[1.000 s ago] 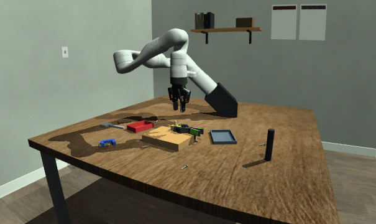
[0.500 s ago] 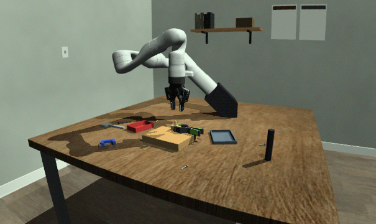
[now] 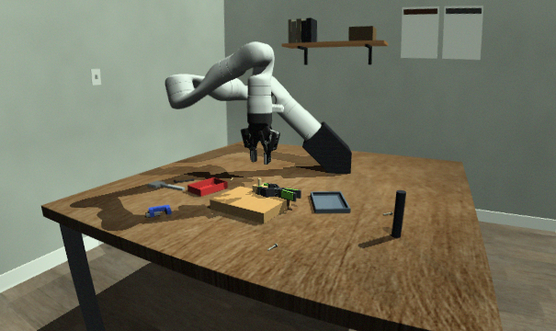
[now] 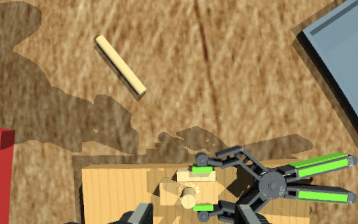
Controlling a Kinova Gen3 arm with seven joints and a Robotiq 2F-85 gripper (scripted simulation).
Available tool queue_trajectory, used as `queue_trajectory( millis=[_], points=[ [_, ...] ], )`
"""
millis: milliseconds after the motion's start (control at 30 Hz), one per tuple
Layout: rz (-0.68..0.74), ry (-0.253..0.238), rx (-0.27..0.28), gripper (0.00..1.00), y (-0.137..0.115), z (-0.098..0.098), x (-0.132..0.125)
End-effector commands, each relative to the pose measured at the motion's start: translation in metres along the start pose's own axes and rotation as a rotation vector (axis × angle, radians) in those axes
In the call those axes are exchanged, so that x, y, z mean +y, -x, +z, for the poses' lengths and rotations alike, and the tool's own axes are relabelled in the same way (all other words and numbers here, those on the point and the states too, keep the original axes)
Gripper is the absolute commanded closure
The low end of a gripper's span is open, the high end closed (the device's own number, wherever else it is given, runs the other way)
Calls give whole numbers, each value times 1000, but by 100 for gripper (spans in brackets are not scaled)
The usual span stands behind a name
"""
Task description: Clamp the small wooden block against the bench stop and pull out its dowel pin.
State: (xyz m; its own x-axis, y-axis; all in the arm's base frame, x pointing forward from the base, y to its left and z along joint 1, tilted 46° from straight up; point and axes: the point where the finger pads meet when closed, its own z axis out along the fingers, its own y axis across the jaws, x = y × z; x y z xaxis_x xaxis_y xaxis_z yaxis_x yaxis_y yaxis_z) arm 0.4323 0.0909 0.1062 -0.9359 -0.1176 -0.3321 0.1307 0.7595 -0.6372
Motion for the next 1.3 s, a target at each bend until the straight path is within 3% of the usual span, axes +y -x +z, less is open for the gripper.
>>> queue_trajectory(
  millis=[0, 800, 833, 1267],
  points=[
    [-13, 1, -2, 46, 0, -1, -1],
    [-44, 0, -2, 46, 0, -1, -3],
    [-44, 0, -2, 66, 0, -1, -3],
    [-44, 0, -2, 66, 0, -1, -3]
  ],
)
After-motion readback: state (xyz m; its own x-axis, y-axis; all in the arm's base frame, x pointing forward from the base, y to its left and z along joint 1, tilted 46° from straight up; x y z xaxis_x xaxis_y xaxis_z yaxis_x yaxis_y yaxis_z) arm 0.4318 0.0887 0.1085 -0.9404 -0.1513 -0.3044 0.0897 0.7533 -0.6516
